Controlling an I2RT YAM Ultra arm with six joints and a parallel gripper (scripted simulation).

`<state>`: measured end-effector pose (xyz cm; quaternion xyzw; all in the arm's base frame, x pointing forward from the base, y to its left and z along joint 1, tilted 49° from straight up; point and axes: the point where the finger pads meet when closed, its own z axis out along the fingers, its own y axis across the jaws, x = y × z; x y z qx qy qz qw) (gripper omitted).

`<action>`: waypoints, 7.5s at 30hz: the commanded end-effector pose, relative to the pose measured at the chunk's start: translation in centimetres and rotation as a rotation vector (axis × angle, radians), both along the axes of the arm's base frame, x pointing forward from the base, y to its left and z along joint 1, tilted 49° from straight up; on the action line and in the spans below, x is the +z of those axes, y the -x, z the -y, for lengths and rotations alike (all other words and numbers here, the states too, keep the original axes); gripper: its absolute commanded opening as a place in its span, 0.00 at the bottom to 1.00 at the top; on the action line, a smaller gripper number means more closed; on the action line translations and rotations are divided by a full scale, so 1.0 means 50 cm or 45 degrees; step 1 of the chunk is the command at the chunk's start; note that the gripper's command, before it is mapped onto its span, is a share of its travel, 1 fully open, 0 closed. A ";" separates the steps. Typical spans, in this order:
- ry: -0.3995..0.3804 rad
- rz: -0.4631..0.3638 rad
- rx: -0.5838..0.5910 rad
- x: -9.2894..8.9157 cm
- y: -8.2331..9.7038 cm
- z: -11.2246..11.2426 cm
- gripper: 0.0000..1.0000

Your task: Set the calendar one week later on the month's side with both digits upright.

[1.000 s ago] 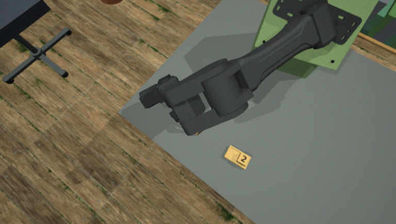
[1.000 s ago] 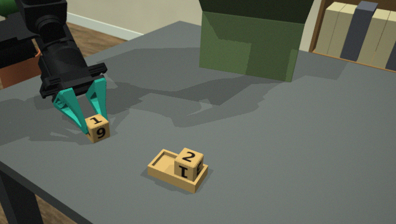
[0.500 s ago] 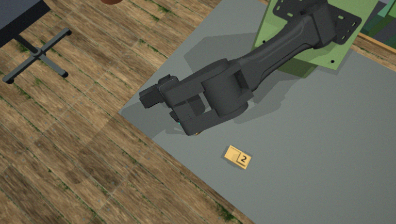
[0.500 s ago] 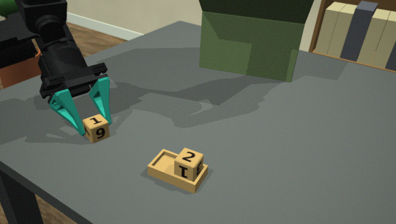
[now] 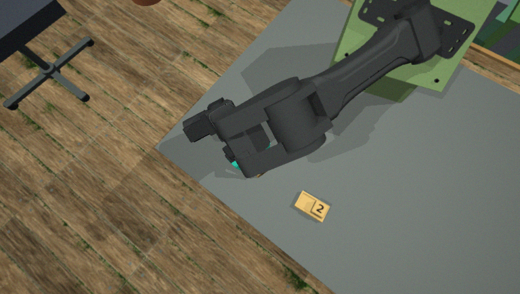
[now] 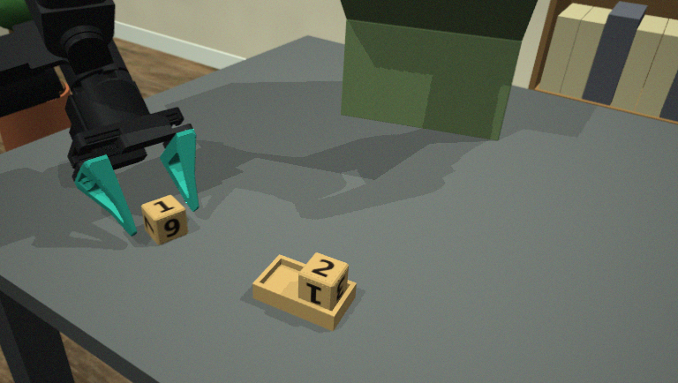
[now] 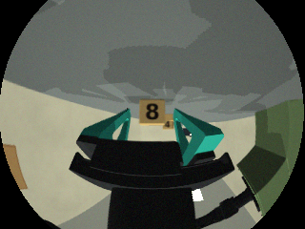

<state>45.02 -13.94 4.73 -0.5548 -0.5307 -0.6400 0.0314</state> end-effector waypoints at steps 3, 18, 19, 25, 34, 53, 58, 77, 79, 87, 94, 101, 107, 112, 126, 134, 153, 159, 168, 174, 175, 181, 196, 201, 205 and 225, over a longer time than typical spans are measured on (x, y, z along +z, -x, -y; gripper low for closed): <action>0.004 0.007 -0.006 0.005 0.001 0.005 0.66; 0.004 0.006 -0.006 0.036 0.036 0.011 0.66; 0.004 0.006 -0.006 0.041 0.042 0.011 0.66; 0.004 0.006 -0.007 0.068 0.074 0.016 0.66; 0.004 0.005 -0.007 0.092 0.102 0.020 0.66; 0.055 -0.036 -0.024 0.094 0.112 0.016 0.66; 0.129 -0.091 -0.081 0.092 0.113 0.013 0.66; 0.242 -0.161 -0.241 0.101 0.110 0.016 0.66; 0.242 -0.161 -0.241 0.101 0.110 0.016 0.66; 0.412 -0.277 -0.420 0.104 0.110 0.014 0.66; 0.449 -0.304 -0.459 0.104 0.109 0.013 0.66; 0.568 -0.390 -0.576 0.104 0.108 0.009 0.66; 0.631 -0.427 -0.651 0.108 0.109 0.010 0.66; 0.631 -0.427 -0.651 0.108 0.109 0.010 1.00; 0.628 -0.429 -0.653 0.108 0.110 0.010 1.00; 0.593 -0.449 -0.673 0.114 0.118 0.014 1.00; 0.593 -0.449 -0.673 0.114 0.118 0.015 0.47; 0.593 -0.449 -0.673 0.114 0.118 0.015 0.47; 0.593 -0.449 -0.673 0.114 0.118 0.015 0.47; 0.593 -0.449 -0.673 0.113 0.117 0.014 0.47; 0.593 -0.449 -0.673 0.113 0.117 0.014 0.47; 0.593 -0.449 -0.673 0.111 0.115 0.014 0.47; 0.592 -0.449 -0.673 0.090 0.090 0.010 0.47; 0.592 -0.449 -0.673 0.084 0.083 0.009 0.47; 0.592 -0.449 -0.673 0.075 0.073 0.008 0.47; 0.592 -0.449 -0.673 0.049 0.042 0.003 0.47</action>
